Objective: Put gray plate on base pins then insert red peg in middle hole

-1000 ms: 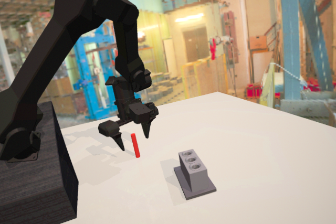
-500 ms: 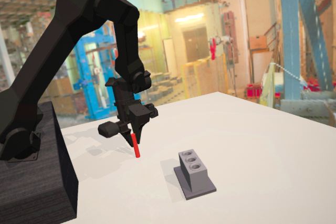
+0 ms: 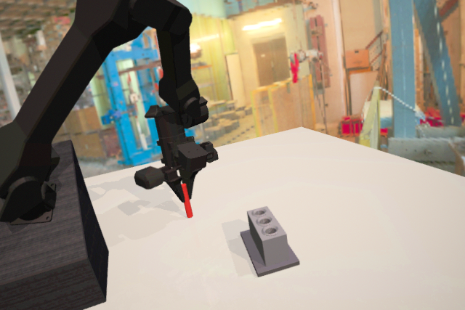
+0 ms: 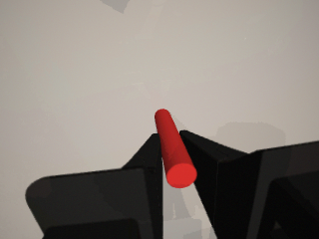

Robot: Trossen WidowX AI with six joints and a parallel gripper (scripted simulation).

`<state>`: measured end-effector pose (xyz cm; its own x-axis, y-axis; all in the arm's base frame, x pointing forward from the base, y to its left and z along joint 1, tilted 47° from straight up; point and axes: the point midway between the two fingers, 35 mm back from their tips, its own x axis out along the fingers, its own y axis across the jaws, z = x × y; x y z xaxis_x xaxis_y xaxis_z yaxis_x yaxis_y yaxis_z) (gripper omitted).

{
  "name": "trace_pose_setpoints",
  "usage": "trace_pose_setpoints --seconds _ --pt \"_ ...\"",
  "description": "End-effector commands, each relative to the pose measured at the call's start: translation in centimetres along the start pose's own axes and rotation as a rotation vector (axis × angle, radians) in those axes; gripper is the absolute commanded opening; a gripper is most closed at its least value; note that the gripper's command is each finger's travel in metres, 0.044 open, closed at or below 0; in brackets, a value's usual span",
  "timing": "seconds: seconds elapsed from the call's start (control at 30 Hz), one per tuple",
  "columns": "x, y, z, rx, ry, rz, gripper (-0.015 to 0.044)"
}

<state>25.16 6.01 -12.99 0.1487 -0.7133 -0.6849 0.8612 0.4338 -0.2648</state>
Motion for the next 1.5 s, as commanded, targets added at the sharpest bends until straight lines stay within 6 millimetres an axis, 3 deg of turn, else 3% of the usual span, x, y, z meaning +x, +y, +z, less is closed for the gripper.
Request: trace_pose_setpoints --seconds 0.0,0.73,0.77,1.47 --pt "-1.2 0.4 -0.1 0.007 0.005 0.013 0.0000" --pt "-8.1 0.7 -0.2 0.006 0.009 0.014 0.0000" --pt "-6.8 0.5 -0.2 -0.003 0.003 0.003 0.0000" --pt "-7.1 2.1 4.6 0.000 0.026 0.010 0.0000"
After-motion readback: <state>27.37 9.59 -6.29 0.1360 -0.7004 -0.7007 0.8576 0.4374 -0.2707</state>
